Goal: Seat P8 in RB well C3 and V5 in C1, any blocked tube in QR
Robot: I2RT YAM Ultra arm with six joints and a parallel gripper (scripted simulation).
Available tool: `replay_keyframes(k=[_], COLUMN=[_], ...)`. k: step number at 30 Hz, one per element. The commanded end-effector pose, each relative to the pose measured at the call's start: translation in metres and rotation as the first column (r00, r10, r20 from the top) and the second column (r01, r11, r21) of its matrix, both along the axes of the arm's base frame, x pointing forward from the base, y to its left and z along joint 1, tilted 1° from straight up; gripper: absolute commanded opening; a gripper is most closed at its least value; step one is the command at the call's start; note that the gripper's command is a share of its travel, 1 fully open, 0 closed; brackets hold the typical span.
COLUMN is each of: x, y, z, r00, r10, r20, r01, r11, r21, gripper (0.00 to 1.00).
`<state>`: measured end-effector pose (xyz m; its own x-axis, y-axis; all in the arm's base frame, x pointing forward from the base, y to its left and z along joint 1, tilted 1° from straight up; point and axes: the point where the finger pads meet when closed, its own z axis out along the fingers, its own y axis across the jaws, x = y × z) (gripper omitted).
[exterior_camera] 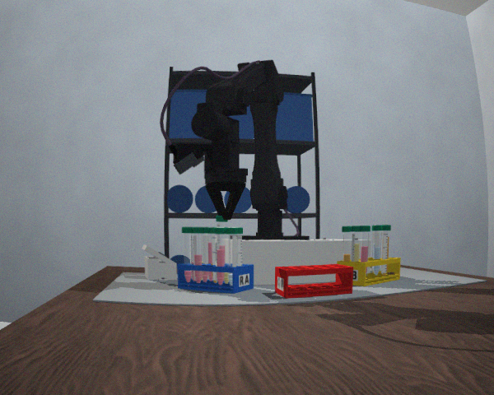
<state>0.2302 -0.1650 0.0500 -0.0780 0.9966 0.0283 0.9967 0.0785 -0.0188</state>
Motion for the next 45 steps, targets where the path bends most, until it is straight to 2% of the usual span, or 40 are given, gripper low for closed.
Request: replay_keyframes(k=[1,45], x=[0.006,0.002], y=[-0.004,-0.004], z=[0.021,0.058], r00=[0.999,0.999], r10=[0.002,0.002], r20=[0.036,0.036], r01=[-0.001,-0.001], r11=[1.0,1.0], r21=[-0.029,-0.029], gripper=[0.0,0.0])
